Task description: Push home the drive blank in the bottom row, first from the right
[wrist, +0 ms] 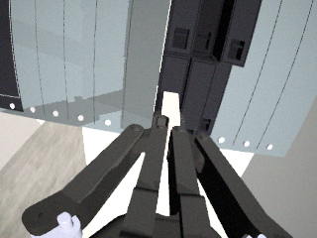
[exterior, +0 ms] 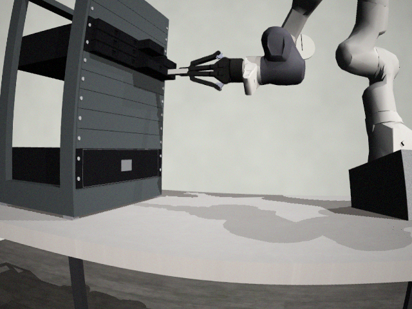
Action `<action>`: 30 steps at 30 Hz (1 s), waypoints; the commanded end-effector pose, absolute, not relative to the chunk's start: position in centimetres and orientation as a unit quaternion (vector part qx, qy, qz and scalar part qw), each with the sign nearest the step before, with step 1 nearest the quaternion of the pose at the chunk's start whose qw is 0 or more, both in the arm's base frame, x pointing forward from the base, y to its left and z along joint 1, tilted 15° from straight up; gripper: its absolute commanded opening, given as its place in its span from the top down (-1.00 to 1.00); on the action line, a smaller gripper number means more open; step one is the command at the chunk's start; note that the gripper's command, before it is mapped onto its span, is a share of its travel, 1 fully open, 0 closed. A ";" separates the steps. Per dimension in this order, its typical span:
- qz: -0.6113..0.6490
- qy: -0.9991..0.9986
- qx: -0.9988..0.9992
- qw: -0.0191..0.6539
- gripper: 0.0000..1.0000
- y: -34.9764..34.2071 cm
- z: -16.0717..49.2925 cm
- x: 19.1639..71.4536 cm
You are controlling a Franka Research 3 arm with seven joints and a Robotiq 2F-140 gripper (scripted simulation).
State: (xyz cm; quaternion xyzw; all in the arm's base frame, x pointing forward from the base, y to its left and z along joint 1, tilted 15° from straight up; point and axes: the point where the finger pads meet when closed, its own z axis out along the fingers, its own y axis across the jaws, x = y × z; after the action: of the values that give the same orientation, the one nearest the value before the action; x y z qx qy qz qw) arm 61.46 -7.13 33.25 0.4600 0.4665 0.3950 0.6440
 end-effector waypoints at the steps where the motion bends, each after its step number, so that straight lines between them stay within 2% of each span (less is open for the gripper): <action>1: 0.400 0.466 0.465 0.638 1.00 -7.2 33.1 61.7; 30: 0.400 0.464 0.466 0.638 1.00 -7.7 33.3 63.5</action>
State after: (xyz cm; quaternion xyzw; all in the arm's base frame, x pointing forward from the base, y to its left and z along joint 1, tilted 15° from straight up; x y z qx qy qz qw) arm 63.35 -7.56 33.50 0.4601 0.4648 0.3961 0.6446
